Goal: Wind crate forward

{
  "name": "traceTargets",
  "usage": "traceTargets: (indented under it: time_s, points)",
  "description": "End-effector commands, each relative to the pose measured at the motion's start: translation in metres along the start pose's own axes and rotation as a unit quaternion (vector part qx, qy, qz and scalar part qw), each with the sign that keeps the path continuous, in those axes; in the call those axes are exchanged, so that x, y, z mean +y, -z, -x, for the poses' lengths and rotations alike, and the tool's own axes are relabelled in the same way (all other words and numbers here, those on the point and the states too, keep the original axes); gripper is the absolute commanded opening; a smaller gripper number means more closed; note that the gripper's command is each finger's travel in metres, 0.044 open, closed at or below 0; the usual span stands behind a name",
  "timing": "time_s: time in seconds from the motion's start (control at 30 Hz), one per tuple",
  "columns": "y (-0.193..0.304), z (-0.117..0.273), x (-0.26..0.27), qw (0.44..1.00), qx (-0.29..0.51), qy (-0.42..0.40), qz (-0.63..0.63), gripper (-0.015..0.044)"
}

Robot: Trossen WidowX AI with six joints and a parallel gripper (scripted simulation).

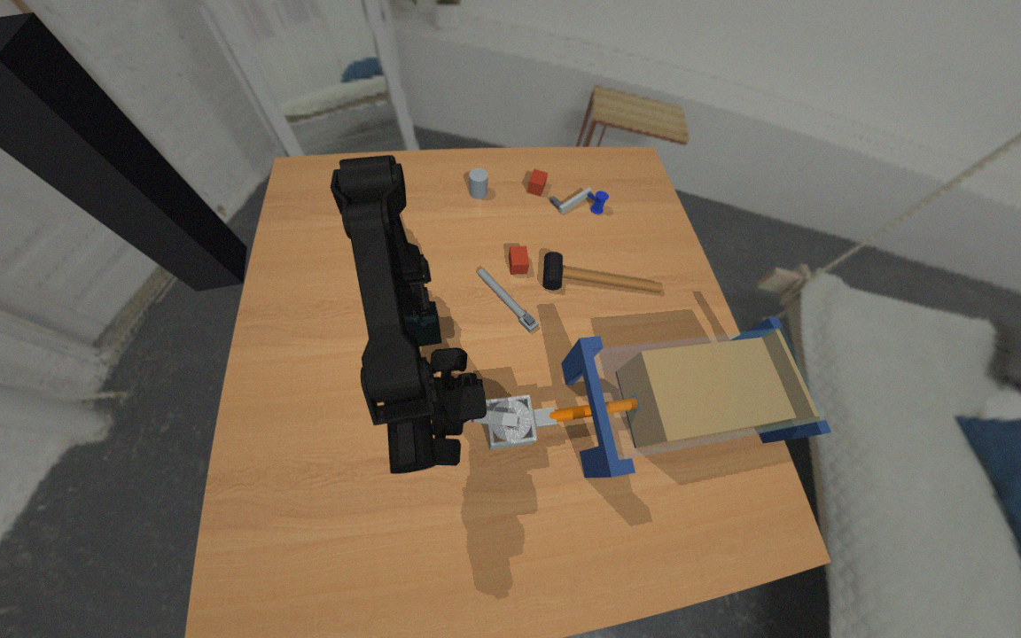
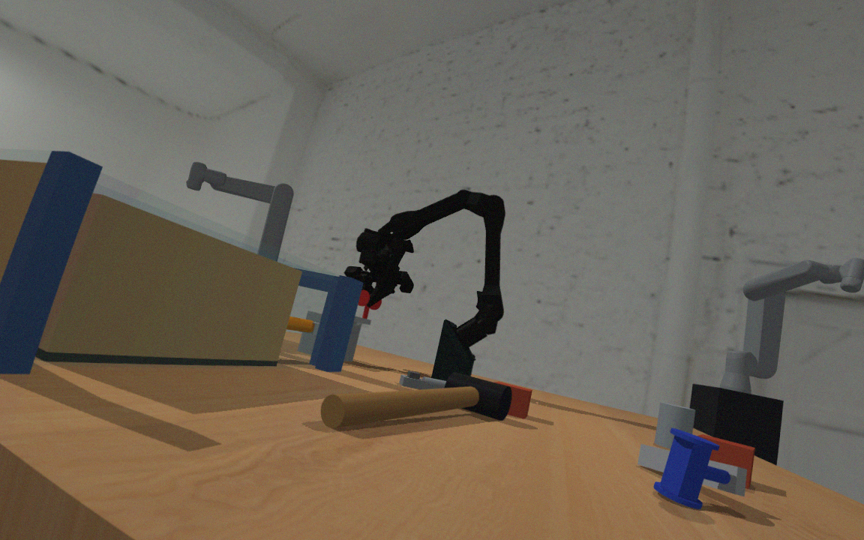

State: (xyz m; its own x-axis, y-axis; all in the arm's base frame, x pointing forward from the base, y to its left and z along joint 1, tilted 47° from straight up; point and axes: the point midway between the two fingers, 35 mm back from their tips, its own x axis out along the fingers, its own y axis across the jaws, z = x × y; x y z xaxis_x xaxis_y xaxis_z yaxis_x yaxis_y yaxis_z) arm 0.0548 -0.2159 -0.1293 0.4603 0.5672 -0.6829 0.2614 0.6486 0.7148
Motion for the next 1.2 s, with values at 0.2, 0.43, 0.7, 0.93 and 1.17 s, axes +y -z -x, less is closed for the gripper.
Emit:
traceTargets:
  time_s: [0.2,0.43,0.7,0.93,1.17]
  points:
    - [-0.003,-0.001,-0.027,1.000,0.004,0.020,0.011,0.0000]
    - [-0.005,-0.001,-0.037,1.000,0.004,0.020,0.011,0.0000]
    - [-0.015,-0.004,-0.056,1.000,0.003,0.021,0.011,0.0000]
    - [-0.022,-0.007,-0.066,1.000,0.003,0.021,0.012,0.0000]
    - [-0.028,-0.009,-0.073,1.000,0.003,0.021,0.012,0.0000]
